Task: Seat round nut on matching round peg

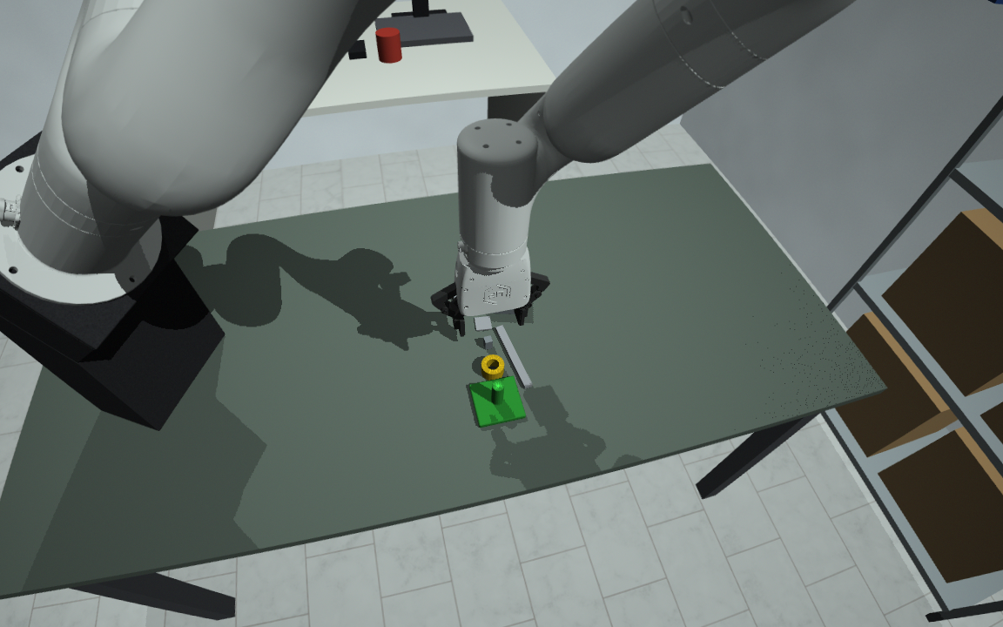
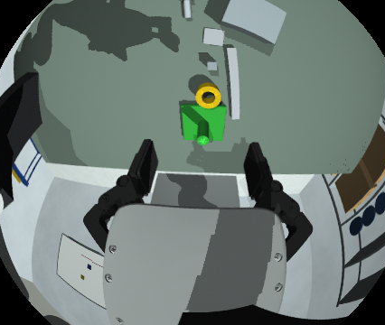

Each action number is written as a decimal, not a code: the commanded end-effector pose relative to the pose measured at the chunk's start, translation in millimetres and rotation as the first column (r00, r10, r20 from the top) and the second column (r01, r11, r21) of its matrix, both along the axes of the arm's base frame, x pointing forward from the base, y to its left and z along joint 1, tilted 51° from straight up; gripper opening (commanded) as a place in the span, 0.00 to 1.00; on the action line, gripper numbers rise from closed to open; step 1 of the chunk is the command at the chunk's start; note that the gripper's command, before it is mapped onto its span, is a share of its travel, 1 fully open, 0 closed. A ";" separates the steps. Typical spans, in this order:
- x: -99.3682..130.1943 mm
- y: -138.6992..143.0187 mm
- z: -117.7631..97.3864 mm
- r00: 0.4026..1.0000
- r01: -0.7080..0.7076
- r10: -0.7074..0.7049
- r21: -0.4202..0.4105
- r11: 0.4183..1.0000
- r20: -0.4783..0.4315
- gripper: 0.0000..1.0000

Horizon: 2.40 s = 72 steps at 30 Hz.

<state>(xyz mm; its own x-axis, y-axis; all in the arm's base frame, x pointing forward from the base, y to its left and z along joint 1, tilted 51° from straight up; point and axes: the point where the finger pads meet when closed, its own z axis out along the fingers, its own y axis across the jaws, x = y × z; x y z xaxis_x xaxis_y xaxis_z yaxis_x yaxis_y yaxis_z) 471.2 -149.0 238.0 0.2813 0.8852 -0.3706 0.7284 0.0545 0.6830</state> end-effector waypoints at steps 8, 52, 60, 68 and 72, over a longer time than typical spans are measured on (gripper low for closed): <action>0.0 0.1 0.4 1.000 0.001 -0.001 -0.001 1.000 0.000 1.00; 24.1 -12.5 -14.7 0.738 0.393 -0.640 0.635 0.664 0.212 0.60; 29.7 -15.6 -18.8 0.615 0.403 -0.767 0.763 0.506 0.184 0.60; 34.8 -18.4 -22.8 0.491 0.380 -0.861 0.858 0.346 0.130 0.60; 35.5 -18.8 -23.4 0.472 0.373 -0.874 0.871 0.320 0.119 0.60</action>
